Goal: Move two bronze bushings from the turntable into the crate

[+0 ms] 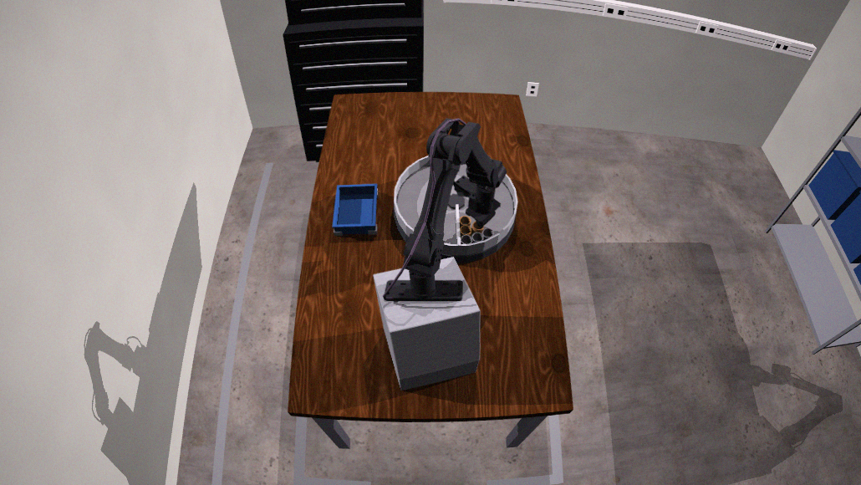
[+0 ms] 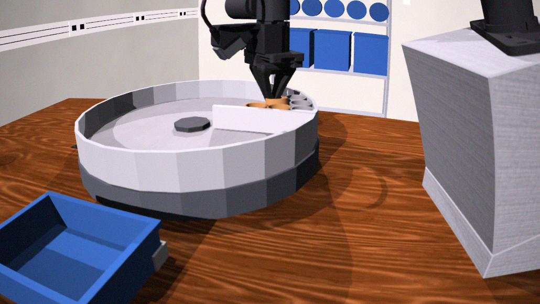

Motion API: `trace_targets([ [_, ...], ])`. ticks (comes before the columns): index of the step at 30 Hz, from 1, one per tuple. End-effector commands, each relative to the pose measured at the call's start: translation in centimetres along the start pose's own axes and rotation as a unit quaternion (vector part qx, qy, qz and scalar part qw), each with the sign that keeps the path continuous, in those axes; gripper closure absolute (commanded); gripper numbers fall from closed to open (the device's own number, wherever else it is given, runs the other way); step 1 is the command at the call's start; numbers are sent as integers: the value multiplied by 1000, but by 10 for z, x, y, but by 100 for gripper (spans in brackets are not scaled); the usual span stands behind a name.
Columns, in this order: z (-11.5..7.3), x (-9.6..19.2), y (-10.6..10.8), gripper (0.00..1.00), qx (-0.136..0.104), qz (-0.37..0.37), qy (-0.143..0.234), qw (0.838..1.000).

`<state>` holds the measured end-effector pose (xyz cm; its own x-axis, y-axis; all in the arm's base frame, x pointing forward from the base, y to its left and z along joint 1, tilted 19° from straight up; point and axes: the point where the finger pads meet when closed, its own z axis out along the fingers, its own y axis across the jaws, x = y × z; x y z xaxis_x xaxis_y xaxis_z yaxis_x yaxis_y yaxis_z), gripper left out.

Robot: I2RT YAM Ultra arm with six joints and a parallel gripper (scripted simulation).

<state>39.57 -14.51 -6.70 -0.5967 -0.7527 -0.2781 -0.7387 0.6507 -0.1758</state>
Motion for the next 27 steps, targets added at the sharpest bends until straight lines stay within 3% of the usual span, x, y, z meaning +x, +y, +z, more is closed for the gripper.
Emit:
trace_targets([
  [1,-5,0,8,100,-10,6,-1,1000],
  [17,-17,3,7,100,-8,5,-2,1000],
  [23,-42,3,7,100,-8,5,-2,1000],
  [27,-69,-3,-10,100,13,0,-7,1000],
])
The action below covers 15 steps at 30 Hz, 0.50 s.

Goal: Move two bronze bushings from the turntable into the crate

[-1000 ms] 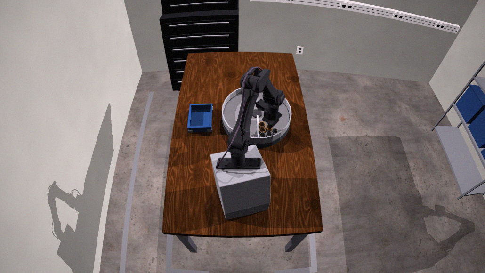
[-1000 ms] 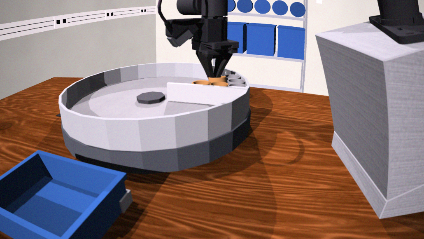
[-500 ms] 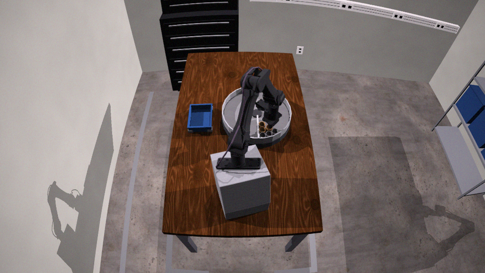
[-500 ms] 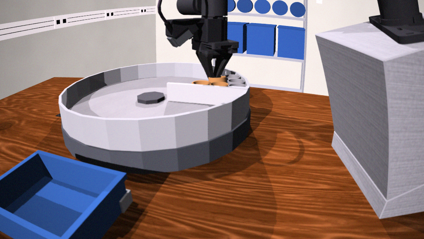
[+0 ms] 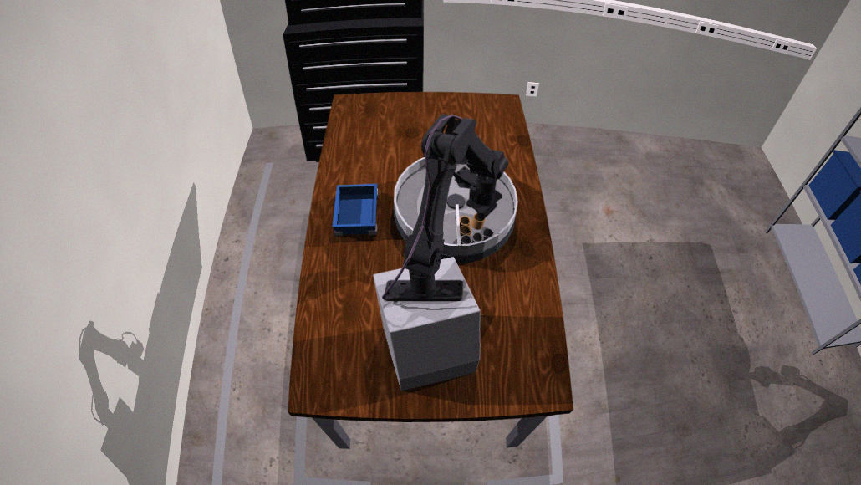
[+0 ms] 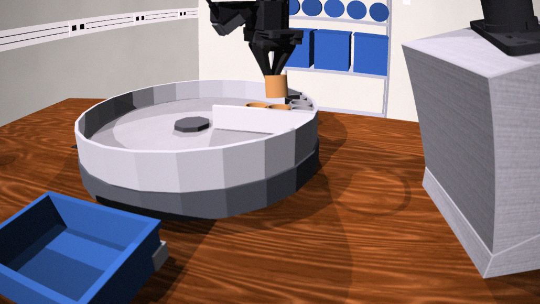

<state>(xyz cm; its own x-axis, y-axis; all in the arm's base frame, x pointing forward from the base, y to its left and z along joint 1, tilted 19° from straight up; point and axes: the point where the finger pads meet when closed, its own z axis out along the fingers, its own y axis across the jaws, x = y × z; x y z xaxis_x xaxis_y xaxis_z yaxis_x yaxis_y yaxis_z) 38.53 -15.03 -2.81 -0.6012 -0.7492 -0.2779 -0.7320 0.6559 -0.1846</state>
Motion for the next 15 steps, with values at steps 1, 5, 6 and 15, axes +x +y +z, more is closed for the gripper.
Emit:
trace_targets([
  [1,-32,-2,-8,100,7,-3,-8,1000],
  [5,-44,-2,-8,100,7,-3,-7,1000],
  [6,-44,-2,-8,100,7,-3,-7,1000],
  [15,-48,-2,-8,100,7,-3,-7,1000],
])
